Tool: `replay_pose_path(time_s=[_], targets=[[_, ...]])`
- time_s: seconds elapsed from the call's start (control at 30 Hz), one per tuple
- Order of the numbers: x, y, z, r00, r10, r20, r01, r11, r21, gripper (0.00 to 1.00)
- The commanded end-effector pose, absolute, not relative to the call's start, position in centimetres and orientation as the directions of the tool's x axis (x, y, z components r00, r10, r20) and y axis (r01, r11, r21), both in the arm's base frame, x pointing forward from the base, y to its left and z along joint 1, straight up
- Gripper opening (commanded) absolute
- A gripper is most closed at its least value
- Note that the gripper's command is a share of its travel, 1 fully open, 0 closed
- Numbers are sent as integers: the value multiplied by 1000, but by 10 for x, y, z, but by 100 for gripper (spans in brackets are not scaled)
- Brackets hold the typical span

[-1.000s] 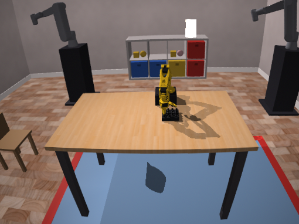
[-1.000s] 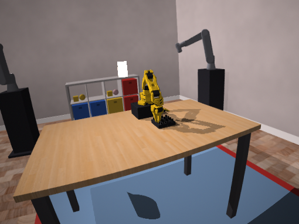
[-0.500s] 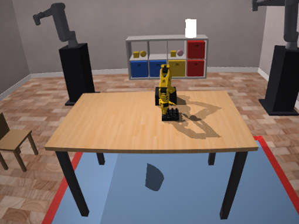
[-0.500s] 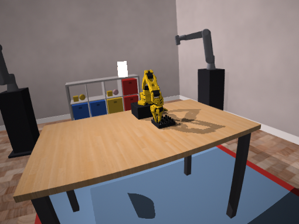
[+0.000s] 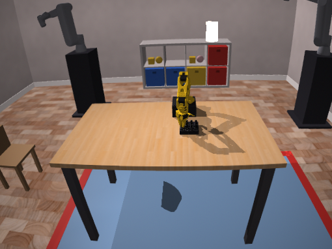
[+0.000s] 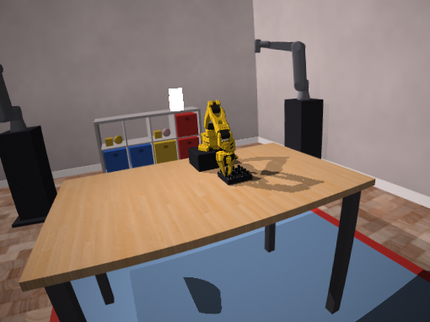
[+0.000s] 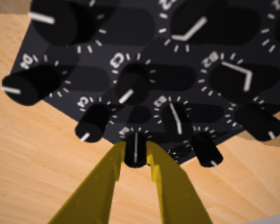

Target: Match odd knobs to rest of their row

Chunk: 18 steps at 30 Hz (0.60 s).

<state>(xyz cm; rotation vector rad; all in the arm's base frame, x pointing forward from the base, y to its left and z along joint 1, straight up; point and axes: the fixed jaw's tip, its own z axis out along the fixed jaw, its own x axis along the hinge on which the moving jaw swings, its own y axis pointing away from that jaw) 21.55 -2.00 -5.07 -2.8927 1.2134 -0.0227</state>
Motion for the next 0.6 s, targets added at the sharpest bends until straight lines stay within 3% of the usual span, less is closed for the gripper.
replay_pose_path(time_s=[0.0, 0.57], targets=[[212, -19, -54, 753, -658, -3, -658, -753, 3, 1], [213, -20, -54, 891, -454, -4, -454, -891, 2, 1]])
